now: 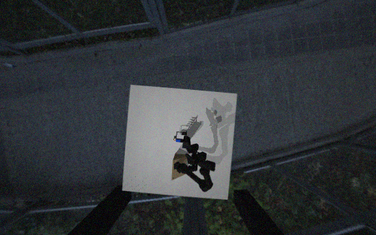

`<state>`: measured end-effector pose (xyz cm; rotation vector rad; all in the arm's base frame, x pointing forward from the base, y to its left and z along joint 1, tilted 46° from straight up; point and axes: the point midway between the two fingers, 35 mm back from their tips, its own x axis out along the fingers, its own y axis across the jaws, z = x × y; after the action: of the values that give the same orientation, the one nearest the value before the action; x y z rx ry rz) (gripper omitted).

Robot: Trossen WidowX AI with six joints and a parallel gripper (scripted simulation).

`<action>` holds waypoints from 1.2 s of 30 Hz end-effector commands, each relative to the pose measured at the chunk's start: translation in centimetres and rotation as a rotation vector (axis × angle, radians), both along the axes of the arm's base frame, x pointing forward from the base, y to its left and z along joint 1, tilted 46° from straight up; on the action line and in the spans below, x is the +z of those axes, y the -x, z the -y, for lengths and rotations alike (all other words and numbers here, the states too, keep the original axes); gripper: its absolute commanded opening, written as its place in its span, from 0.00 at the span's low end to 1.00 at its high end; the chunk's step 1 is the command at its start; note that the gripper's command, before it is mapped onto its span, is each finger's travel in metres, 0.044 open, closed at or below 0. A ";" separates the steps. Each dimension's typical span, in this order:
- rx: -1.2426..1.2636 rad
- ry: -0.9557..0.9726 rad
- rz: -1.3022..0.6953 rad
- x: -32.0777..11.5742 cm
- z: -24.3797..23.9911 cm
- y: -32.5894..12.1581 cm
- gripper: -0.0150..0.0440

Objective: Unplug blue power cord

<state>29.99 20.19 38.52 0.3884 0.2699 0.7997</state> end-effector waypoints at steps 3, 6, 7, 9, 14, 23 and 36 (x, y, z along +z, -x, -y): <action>-0.116 0.335 -0.144 -9.5 0.5 -4.4 0.53; -0.137 0.524 -0.219 -14.5 1.2 -5.5 0.53; -0.139 0.590 -0.243 -16.1 1.5 -5.7 0.53; -0.134 0.724 -0.292 -19.2 2.3 -5.9 0.53; -0.060 1.098 -0.421 -26.8 5.0 -5.1 0.53; 0.307 1.752 -0.649 -36.2 11.4 -0.4 0.53; 0.782 2.195 -0.793 -38.6 16.8 2.8 0.53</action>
<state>27.21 3.87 -0.21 -1.5672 1.8221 0.5925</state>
